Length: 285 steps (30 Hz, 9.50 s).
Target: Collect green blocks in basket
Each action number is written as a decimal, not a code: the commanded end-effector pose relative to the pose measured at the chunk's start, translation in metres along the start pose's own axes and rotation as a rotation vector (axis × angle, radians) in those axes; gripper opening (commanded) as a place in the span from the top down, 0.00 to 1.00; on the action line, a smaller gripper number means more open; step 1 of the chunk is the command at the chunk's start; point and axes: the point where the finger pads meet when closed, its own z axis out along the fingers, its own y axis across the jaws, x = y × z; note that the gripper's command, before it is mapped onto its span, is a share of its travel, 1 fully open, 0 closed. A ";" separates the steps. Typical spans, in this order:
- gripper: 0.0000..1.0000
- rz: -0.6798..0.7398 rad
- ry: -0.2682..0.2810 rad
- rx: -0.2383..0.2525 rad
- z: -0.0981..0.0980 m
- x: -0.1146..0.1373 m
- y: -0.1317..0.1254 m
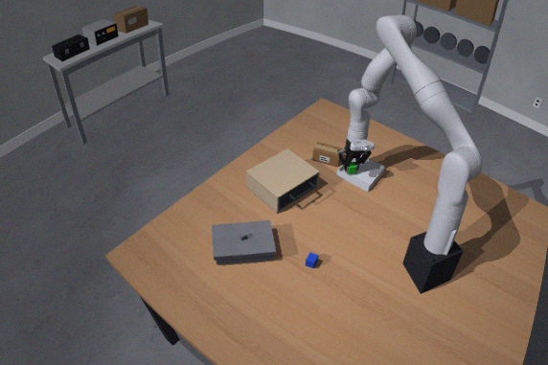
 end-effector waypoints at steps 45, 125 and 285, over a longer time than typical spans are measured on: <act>0.90 0.000 -0.002 -0.001 0.007 -0.001 0.000; 0.46 0.000 -0.002 -0.001 -0.083 -0.001 0.000; 0.52 -1.609 -0.002 0.001 -0.112 0.311 0.430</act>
